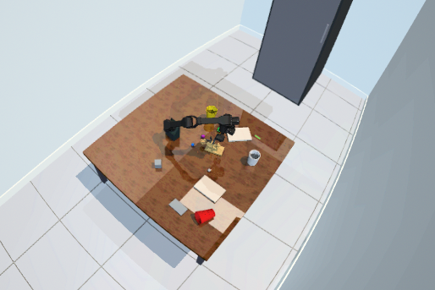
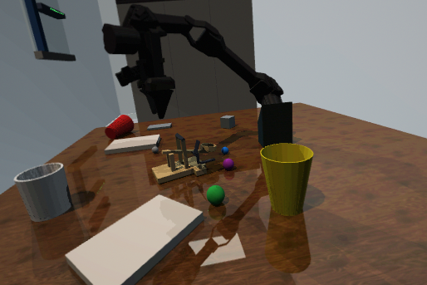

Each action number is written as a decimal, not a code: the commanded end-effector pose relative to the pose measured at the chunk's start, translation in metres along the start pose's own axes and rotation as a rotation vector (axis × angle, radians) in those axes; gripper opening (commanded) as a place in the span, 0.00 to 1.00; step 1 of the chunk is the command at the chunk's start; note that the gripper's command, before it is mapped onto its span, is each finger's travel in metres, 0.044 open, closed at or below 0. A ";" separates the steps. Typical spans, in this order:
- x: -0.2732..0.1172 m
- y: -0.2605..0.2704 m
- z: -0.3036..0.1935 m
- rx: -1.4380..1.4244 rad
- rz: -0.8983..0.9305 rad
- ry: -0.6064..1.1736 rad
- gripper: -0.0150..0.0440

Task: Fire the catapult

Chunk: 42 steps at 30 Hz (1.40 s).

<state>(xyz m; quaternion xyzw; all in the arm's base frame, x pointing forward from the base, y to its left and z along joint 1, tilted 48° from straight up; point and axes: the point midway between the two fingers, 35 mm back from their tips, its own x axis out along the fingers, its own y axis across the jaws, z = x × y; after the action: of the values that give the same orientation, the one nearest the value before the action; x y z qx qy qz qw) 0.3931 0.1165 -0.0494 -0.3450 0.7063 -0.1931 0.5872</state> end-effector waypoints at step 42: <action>0.131 0.069 -0.164 0.306 -0.011 0.038 0.76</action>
<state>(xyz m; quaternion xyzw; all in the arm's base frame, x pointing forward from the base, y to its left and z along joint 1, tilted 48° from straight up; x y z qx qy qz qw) 0.2088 0.0536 -0.1454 -0.2487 0.6776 -0.3091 0.6193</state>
